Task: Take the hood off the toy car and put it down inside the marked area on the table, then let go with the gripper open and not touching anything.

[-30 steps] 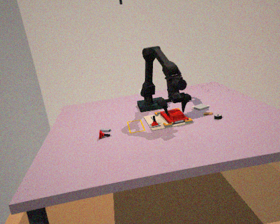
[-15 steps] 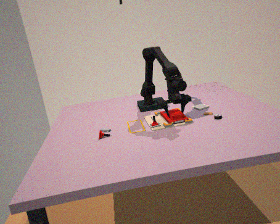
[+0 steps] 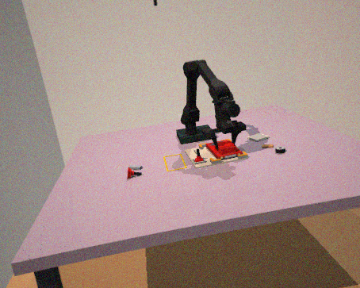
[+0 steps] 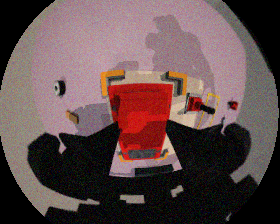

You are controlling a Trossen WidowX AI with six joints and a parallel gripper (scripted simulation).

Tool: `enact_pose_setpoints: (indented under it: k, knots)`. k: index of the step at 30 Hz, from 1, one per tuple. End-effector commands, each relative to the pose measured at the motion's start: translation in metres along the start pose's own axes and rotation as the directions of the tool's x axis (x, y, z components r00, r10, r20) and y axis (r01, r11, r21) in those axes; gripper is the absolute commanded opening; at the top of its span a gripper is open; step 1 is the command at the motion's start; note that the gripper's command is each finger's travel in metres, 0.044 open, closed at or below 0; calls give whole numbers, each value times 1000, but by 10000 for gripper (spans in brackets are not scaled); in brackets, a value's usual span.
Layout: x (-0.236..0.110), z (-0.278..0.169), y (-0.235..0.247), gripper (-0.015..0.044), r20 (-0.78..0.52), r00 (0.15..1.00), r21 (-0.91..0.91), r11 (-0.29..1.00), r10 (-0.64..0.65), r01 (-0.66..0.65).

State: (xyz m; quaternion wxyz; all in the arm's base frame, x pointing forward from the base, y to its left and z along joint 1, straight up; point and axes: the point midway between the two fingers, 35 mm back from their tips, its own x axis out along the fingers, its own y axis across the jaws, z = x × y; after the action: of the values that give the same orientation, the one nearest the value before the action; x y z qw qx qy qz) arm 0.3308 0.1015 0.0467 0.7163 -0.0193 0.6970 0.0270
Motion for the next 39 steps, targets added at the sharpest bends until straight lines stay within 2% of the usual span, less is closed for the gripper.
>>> enact_pose_setpoints:
  k: [1,5,6,39]
  knots:
    - [-3,0,0,111,1,1000,0,1000,1,-1]
    - [-6,0,0,6,1,1000,0,1000,1,-1]
    - [-6,0,0,0,1,1000,0,1000,1,-1]
    - [-28,0,0,0,1,1000,0,1000,0,0]
